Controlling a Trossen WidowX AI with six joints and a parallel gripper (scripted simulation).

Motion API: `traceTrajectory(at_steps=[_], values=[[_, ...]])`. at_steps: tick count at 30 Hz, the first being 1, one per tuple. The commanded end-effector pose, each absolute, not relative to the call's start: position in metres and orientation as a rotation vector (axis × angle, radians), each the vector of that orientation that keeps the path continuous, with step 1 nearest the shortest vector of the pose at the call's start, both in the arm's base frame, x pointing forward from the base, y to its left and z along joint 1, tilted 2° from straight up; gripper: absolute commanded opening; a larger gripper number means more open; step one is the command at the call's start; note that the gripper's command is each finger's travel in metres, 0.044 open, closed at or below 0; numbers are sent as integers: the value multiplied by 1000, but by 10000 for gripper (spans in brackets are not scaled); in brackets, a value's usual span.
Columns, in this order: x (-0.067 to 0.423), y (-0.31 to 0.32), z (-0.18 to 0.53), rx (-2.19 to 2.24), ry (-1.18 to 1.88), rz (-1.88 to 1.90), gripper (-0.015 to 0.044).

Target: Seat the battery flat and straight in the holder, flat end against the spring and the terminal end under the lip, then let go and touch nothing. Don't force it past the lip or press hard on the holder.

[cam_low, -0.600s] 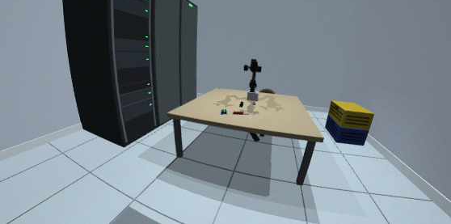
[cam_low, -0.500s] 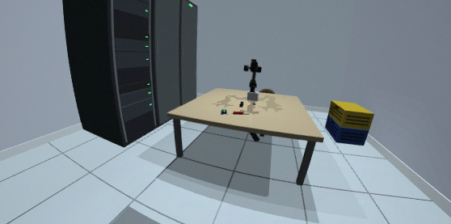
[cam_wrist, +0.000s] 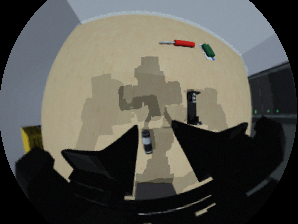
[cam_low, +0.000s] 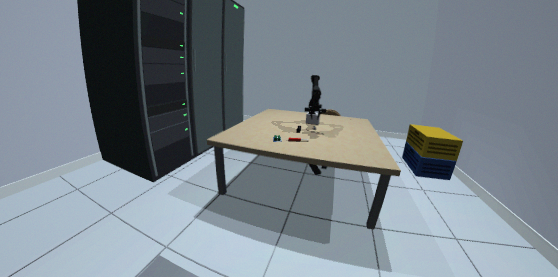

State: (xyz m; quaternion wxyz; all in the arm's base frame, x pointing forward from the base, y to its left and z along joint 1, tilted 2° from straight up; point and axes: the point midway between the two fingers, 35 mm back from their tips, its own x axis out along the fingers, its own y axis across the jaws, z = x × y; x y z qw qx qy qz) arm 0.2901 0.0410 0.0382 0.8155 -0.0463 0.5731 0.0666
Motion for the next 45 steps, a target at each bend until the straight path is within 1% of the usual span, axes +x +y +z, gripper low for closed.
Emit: traceTrajectory(at_steps=[1,3,10,42,45], values=[[248,47,-2,-142,1525,174,229],[240,48,-8,-151,1578,178,229],[240,48,-9,-151,1578,178,229],[238,48,-58,-151,1578,178,229],[238,48,-58,-151,1578,178,151]])
